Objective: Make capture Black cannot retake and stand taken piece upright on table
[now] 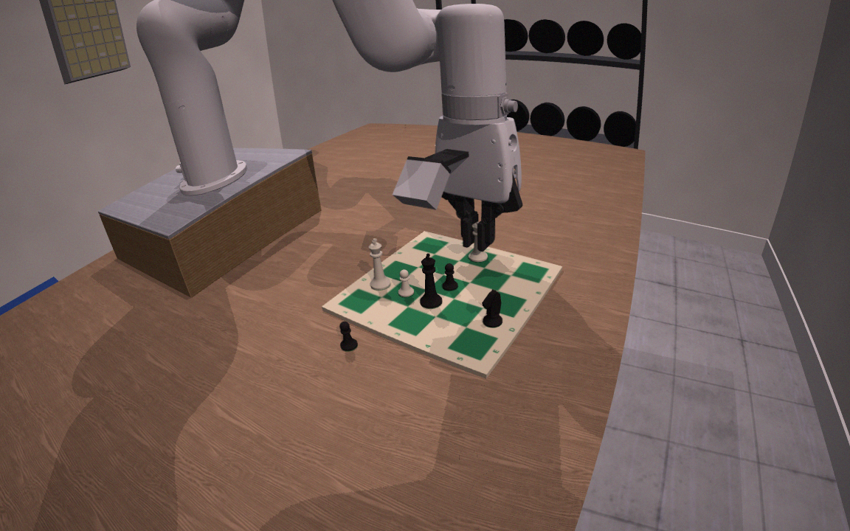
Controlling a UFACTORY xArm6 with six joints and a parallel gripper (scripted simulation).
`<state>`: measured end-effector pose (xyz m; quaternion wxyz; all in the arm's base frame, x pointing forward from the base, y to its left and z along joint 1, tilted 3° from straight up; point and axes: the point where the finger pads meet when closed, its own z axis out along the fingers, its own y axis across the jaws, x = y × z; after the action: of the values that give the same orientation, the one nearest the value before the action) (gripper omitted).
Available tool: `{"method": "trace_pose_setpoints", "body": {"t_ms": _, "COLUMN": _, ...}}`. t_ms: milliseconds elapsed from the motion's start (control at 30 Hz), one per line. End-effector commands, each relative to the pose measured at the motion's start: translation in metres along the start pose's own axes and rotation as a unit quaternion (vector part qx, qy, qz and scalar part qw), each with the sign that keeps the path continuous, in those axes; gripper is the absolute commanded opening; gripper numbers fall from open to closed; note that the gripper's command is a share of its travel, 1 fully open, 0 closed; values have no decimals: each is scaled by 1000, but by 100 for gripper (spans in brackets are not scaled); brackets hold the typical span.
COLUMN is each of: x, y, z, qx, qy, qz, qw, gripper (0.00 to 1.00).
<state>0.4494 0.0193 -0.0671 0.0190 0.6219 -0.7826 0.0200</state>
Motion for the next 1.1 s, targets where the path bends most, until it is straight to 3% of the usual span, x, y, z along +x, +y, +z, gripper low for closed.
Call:
{"method": "trace_pose_setpoints", "body": {"t_ms": 0, "x": 0, "y": -2, "z": -1, "qx": 2, "qy": -1, "qz": 0, "qw": 1000, "gripper": 0}}
{"method": "trace_pose_setpoints", "body": {"t_ms": 667, "x": 0, "y": -2, "z": -1, "qx": 2, "qy": -1, "qz": 0, "qw": 1000, "gripper": 0}}
{"method": "trace_pose_setpoints", "body": {"t_ms": 700, "x": 0, "y": -2, "z": -1, "qx": 2, "qy": -1, "qz": 0, "qw": 1000, "gripper": 8}}
{"method": "trace_pose_setpoints", "body": {"t_ms": 767, "x": 0, "y": -2, "z": -1, "qx": 2, "qy": -1, "qz": 0, "qw": 1000, "gripper": 8}}
{"method": "trace_pose_setpoints", "body": {"t_ms": 800, "x": 0, "y": -2, "z": -1, "qx": 2, "qy": -1, "qz": 0, "qw": 1000, "gripper": 17}}
{"method": "trace_pose_setpoints", "body": {"t_ms": 867, "x": 0, "y": -2, "z": -1, "qx": 2, "qy": -1, "qz": 0, "qw": 1000, "gripper": 17}}
{"method": "trace_pose_setpoints", "body": {"t_ms": 900, "x": 0, "y": -2, "z": -1, "qx": 2, "qy": -1, "qz": 0, "qw": 1000, "gripper": 25}}
{"method": "trace_pose_setpoints", "body": {"t_ms": 967, "x": 0, "y": -2, "z": -1, "qx": 2, "qy": -1, "qz": 0, "qw": 1000, "gripper": 25}}
{"method": "trace_pose_setpoints", "body": {"t_ms": 1000, "x": 0, "y": -2, "z": -1, "qx": 2, "qy": -1, "qz": 0, "qw": 1000, "gripper": 34}}
{"method": "trace_pose_setpoints", "body": {"t_ms": 1067, "x": 0, "y": -2, "z": -1, "qx": 2, "qy": -1, "qz": 0, "qw": 1000, "gripper": 34}}
